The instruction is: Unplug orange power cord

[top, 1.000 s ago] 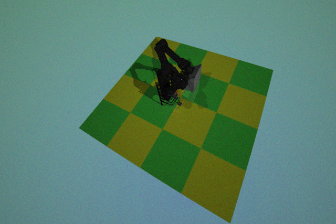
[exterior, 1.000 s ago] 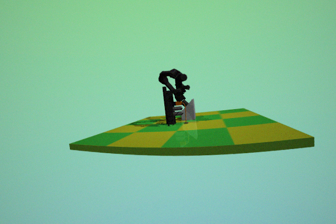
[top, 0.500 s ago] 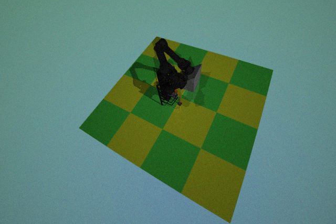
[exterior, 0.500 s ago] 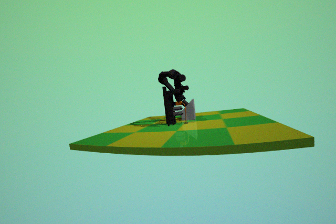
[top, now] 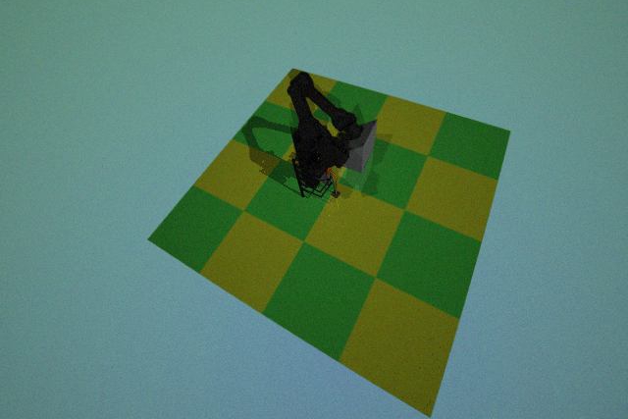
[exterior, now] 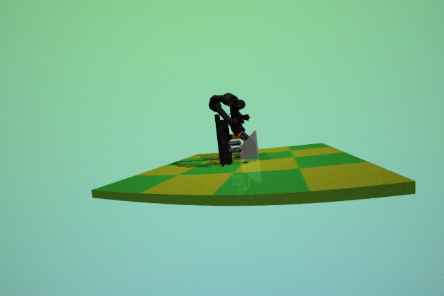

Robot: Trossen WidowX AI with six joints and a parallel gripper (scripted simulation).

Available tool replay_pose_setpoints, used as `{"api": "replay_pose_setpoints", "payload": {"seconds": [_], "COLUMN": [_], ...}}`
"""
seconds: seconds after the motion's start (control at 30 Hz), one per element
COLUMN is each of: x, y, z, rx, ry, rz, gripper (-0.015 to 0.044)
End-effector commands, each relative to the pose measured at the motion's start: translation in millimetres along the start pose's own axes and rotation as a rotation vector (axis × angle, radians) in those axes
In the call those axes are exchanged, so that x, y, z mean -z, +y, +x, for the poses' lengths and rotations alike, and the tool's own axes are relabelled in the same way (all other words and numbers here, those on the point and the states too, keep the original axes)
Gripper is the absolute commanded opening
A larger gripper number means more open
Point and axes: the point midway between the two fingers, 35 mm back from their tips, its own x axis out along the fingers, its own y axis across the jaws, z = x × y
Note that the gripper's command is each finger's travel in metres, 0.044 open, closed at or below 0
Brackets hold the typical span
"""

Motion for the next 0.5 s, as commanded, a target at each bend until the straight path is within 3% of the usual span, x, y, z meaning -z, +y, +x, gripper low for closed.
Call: {"api": "replay_pose_setpoints", "payload": {"seconds": [0.0, 0.47], "x": [0.1, -13.1], "y": [-0.2, -1.6], "z": [-0.3, -0.9], "rx": [0.000, 0.001], "ry": [0.000, -0.001], "rz": [0.002, 0.001], "gripper": [0.0022, 0.0000]}}
